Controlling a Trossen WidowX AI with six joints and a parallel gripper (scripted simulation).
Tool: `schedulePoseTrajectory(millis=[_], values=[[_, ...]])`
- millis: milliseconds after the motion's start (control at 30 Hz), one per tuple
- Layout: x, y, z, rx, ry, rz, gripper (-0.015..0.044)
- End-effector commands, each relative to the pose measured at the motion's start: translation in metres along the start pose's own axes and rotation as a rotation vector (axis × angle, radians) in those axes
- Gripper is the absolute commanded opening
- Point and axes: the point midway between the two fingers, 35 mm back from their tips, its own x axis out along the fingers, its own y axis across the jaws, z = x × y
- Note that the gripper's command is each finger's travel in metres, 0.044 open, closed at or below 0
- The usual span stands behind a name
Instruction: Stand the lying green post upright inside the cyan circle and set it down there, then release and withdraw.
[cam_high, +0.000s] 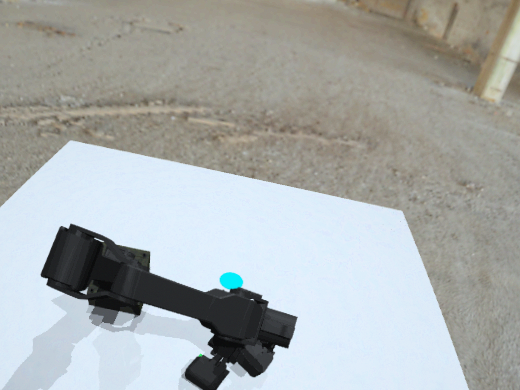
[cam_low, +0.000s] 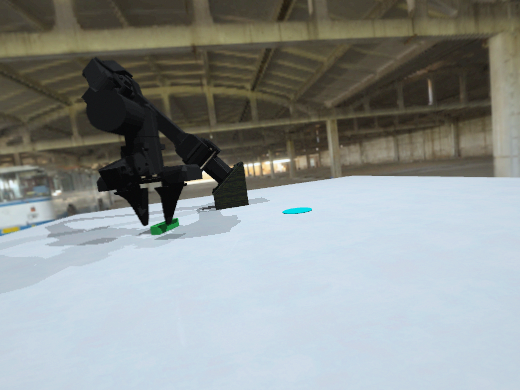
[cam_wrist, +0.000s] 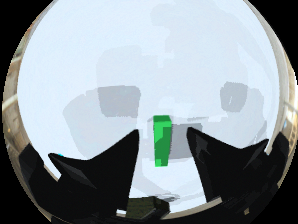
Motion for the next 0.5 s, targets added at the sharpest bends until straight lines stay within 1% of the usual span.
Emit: schedulePoseTrajectory(millis=[0, 267, 467], values=[[0.009, 0.0012, -0.0012, -0.01, -0.001, 0.003, 0.0233], [0.009, 0.0012, -0.0012, -0.01, -0.001, 0.003, 0.0023], [0.0071, 0.0016, -0.0008, -0.01, -0.001, 0.003, 0.0023]])
